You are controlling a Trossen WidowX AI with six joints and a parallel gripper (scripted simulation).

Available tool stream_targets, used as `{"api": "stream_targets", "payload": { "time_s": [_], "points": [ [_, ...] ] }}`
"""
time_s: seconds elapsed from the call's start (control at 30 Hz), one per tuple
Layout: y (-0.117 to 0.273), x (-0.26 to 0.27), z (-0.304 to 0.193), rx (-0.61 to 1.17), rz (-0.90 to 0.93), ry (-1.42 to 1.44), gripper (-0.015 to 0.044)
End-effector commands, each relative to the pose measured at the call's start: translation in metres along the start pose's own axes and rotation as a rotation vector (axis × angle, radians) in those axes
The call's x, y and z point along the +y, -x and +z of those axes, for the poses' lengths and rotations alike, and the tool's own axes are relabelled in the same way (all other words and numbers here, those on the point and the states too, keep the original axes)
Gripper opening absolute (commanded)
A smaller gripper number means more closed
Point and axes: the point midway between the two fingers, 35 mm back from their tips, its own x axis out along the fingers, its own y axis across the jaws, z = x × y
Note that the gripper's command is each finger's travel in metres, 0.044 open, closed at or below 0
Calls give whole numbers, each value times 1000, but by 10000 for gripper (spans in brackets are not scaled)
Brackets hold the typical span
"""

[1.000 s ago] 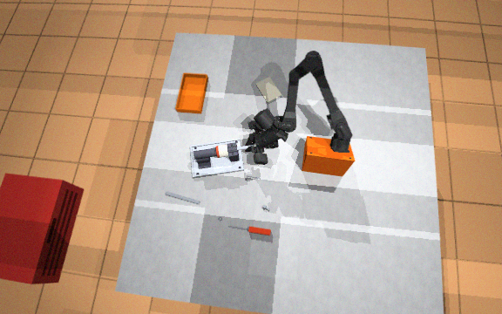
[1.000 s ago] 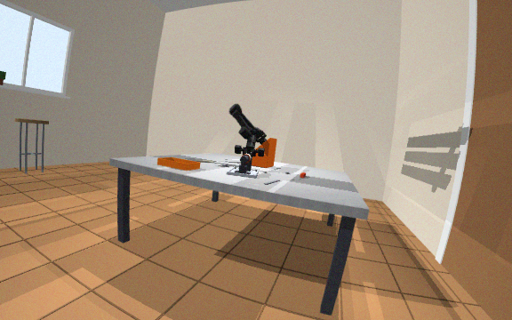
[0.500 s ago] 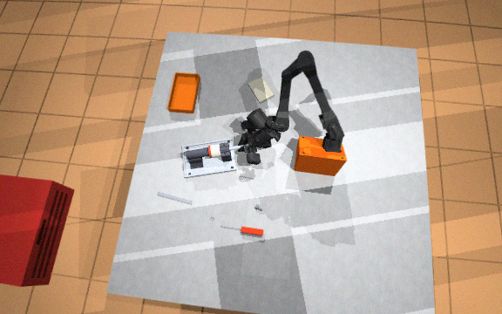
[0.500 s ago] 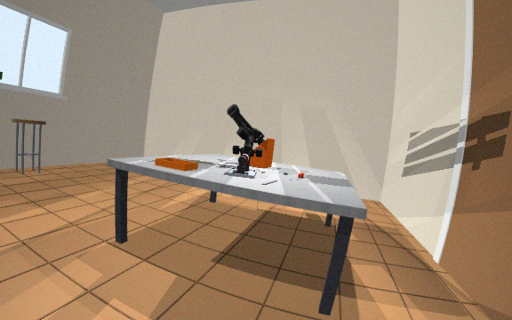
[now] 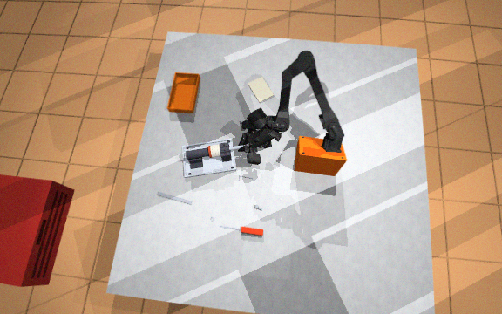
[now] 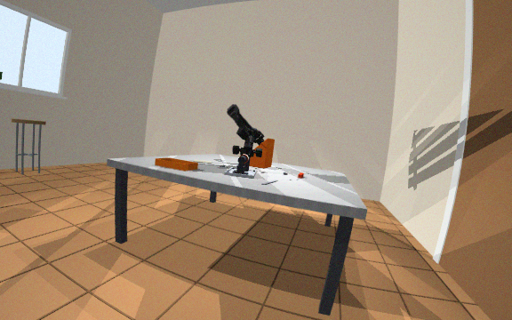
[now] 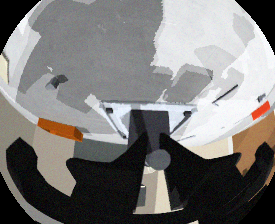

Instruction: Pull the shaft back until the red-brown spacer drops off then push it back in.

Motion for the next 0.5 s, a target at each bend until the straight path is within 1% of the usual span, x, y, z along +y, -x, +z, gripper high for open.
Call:
{"api": "stream_targets", "payload": {
  "time_s": [0.0, 0.47],
  "points": [
    [1, 0, 1, -1, 1, 5, 0],
    [2, 0, 2, -1, 1, 5, 0]
  ]
}}
